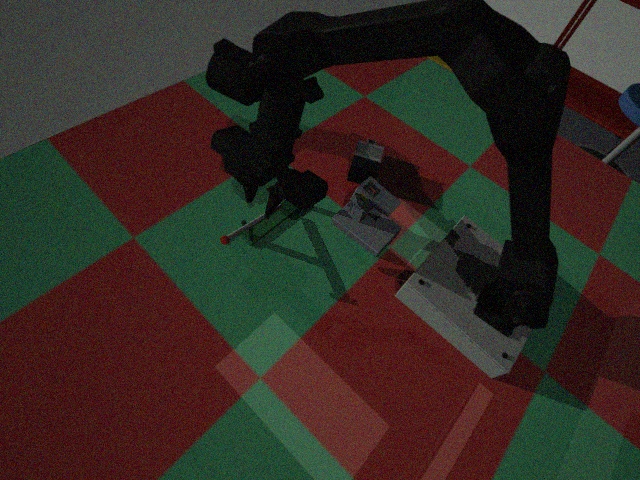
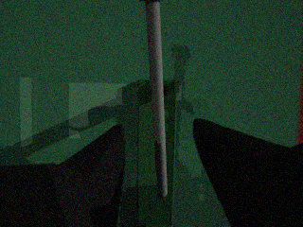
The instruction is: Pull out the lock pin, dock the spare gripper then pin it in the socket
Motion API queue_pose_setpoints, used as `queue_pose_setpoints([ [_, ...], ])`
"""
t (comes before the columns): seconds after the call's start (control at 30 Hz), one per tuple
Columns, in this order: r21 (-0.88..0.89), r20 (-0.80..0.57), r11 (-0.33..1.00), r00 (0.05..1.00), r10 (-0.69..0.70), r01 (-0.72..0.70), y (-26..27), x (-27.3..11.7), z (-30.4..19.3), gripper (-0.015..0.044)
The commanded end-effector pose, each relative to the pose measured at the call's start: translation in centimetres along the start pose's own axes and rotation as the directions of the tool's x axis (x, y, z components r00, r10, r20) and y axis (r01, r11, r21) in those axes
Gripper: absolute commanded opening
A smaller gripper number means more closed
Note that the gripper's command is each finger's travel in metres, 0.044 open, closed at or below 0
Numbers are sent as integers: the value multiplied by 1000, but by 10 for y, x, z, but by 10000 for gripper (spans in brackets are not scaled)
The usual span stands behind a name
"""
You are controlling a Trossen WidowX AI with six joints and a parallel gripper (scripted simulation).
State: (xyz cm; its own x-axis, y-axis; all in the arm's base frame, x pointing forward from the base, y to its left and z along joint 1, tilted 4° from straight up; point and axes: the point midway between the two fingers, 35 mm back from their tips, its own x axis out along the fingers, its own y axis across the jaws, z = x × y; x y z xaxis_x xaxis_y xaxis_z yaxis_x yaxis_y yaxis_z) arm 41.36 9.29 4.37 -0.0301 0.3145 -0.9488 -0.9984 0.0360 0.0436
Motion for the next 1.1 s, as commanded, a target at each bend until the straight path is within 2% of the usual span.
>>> queue_pose_setpoints([
  [0.0, -9, 4, 1000, 1000, -11, 11, -1, 4, -1, 180],
  [1.07, -9, 5, 1000, 1000, -11, 11, -2, 54, -15, 180],
])
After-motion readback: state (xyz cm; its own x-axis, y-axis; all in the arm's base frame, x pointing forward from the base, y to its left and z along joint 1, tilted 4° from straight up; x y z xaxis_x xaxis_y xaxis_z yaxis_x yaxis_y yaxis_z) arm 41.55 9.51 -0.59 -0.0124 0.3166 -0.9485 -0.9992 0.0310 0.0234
